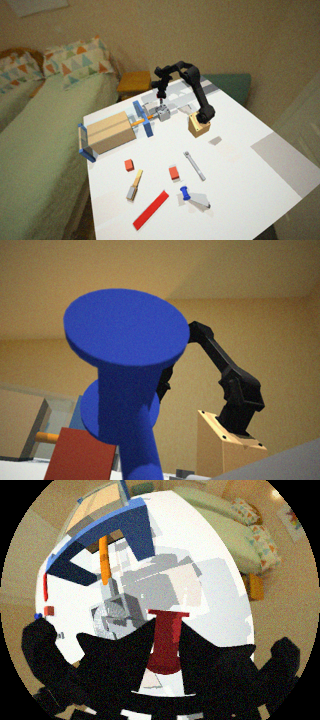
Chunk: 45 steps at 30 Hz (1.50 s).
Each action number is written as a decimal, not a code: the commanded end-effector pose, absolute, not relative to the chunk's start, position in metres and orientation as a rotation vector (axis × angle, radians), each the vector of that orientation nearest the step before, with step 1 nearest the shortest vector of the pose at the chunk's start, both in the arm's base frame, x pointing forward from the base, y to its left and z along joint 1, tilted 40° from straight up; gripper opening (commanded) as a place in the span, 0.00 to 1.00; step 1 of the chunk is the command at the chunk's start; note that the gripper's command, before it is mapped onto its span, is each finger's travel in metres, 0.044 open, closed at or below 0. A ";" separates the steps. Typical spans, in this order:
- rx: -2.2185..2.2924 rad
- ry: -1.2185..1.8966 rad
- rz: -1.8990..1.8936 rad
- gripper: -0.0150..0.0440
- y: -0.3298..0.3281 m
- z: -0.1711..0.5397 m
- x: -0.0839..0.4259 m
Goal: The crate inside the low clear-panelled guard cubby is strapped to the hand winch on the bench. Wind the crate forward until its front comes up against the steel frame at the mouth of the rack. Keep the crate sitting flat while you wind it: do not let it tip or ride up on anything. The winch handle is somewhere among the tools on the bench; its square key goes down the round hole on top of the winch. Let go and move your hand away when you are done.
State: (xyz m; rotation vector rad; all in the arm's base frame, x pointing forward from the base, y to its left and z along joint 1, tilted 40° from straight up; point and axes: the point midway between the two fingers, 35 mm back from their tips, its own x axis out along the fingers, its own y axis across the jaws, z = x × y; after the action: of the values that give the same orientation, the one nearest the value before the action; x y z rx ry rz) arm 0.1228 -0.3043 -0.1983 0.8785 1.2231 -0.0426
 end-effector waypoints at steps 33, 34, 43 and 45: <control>0.854 1.193 -0.024 0.25 -0.308 -0.201 0.179; 0.854 1.193 -0.023 0.25 -0.308 -0.201 0.180; 0.854 1.192 -0.023 0.25 -0.306 -0.199 0.190; 0.854 1.192 -0.023 0.25 -0.306 -0.199 0.192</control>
State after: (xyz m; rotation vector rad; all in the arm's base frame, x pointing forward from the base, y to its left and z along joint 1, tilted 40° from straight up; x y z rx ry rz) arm 0.1662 -0.3113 -0.2016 0.8727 1.2209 -0.0602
